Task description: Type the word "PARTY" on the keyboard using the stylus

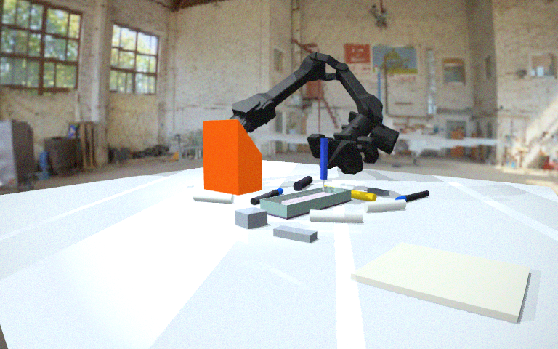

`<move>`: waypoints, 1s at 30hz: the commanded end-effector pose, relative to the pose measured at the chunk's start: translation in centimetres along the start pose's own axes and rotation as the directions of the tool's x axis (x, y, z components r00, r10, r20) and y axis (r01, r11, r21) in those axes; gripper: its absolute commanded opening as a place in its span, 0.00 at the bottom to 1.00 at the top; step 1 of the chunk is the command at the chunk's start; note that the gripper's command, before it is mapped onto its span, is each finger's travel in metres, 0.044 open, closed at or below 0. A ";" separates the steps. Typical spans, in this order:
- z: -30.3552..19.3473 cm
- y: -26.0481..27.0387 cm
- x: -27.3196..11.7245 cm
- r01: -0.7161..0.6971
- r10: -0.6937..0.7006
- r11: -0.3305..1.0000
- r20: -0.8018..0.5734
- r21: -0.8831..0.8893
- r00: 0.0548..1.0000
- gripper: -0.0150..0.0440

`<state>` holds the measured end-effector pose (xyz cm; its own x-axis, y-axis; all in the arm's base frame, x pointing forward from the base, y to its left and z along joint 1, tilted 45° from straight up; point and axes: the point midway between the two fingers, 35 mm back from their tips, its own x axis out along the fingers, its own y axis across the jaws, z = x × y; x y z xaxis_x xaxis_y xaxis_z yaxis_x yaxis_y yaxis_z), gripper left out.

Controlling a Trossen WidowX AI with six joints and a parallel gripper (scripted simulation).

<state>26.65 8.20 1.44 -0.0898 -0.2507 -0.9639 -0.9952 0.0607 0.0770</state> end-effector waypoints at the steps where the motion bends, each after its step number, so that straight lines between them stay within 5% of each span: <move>1: 0.3 0.0 0.1 -0.001 0.001 1.000 0.003 0.004 1.000 0.39; 30: 0.7 0.0 0.4 -0.001 0.001 1.000 0.003 0.004 1.000 0.39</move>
<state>26.61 8.72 0.88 -0.0909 -0.2522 -0.9634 -0.9951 0.0608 0.0780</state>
